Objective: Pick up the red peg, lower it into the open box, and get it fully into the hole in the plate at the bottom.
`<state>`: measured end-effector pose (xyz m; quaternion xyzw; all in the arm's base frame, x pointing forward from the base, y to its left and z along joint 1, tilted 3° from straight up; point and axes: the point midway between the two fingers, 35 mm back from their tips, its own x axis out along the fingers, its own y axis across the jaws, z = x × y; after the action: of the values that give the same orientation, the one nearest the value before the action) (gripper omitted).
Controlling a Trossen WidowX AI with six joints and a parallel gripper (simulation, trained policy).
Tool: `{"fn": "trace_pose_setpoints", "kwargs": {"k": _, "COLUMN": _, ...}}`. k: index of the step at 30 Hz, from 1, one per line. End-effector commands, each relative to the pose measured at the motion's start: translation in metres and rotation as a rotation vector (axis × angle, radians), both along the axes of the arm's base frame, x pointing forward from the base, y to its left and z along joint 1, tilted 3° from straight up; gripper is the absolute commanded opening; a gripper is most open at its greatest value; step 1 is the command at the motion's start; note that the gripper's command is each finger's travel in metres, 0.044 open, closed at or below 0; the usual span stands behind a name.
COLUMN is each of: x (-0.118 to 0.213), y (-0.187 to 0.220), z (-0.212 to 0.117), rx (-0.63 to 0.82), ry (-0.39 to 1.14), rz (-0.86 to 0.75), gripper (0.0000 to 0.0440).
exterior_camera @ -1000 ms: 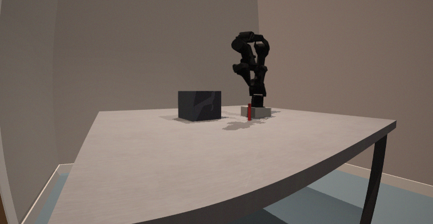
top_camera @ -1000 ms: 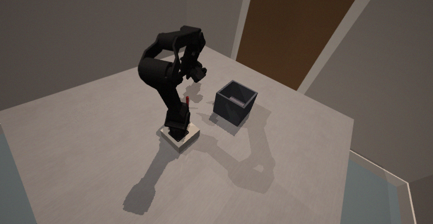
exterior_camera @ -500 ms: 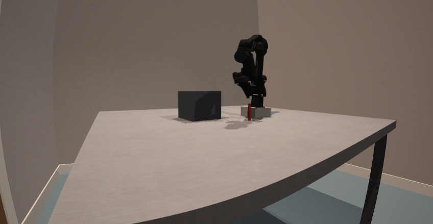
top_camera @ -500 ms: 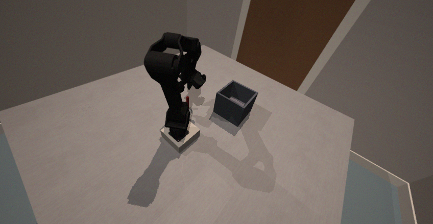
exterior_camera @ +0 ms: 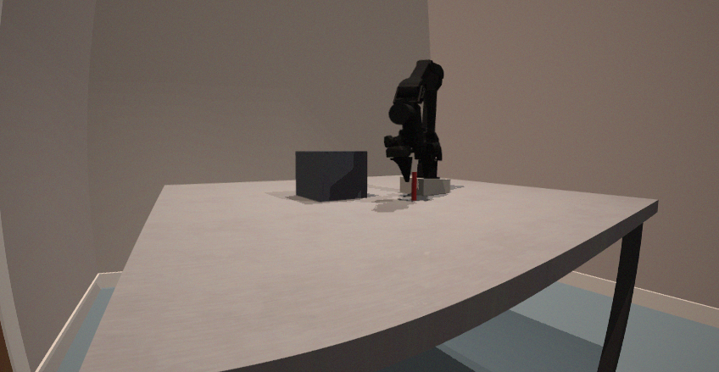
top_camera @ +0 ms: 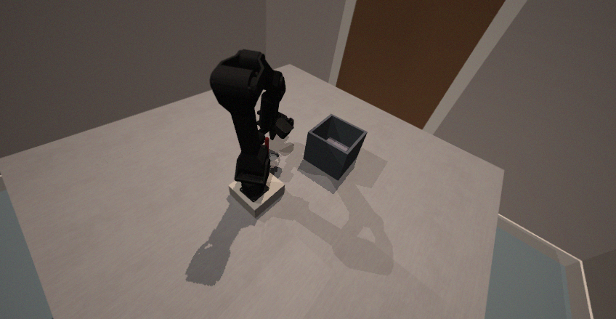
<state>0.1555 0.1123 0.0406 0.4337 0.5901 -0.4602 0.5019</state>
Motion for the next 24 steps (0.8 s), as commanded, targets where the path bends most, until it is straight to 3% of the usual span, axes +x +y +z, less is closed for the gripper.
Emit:
{"fn": "trace_pose_setpoints", "kwargs": {"k": 1, "x": -0.002, "y": -0.003, "z": -0.010, "rx": -0.019, "ry": 0.002, "rz": -0.004, "gripper": 0.0411}}
{"fn": "trace_pose_setpoints", "kwargs": {"k": 18, "x": 0.015, "y": 0.009, "z": -0.033, "rx": 0.000, "ry": -0.046, "rz": 0.069, "gripper": 0.0015}}
{"fn": "trace_pose_setpoints", "kwargs": {"k": 24, "x": 0.024, "y": 0.015, "z": -0.018, "rx": 0.044, "ry": -0.086, "rz": 0.045, "gripper": 0.0001}}
